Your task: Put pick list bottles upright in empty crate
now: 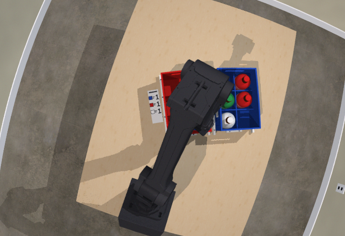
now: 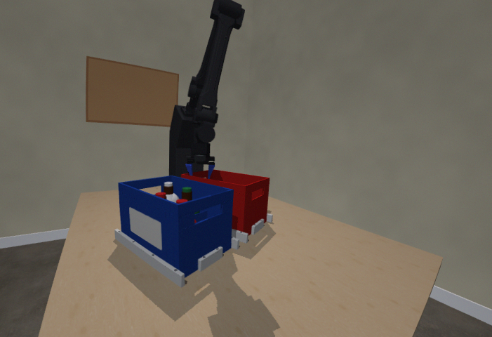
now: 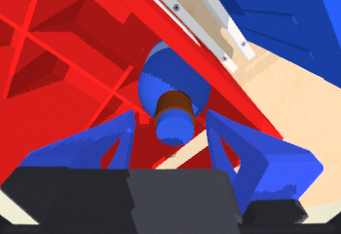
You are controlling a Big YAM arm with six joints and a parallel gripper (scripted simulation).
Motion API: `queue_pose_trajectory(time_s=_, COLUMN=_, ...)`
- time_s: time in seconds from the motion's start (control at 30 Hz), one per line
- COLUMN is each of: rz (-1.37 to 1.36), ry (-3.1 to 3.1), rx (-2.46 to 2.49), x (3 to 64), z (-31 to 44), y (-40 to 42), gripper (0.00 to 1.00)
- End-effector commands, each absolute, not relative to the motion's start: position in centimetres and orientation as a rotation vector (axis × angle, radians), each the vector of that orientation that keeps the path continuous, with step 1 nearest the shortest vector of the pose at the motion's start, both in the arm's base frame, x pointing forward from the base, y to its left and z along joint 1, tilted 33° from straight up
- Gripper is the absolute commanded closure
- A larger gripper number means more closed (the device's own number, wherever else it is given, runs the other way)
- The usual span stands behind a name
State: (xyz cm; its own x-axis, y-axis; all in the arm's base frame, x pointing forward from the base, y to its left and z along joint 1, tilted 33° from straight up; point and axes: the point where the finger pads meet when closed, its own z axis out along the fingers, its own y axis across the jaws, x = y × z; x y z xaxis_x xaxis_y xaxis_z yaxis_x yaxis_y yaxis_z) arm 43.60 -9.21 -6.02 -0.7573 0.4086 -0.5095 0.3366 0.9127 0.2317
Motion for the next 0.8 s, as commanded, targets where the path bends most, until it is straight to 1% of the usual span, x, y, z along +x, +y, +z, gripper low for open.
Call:
queue_pose_trajectory(time_s=0.0, rz=0.161, ry=2.516, rx=0.547, x=41.8, z=-5.6, y=-9.6, gripper=0.39)
queue_pose_trajectory(time_s=0.77, rz=0.162, ry=2.512, rx=0.543, x=39.0, z=-0.9, y=-9.6, gripper=0.39)
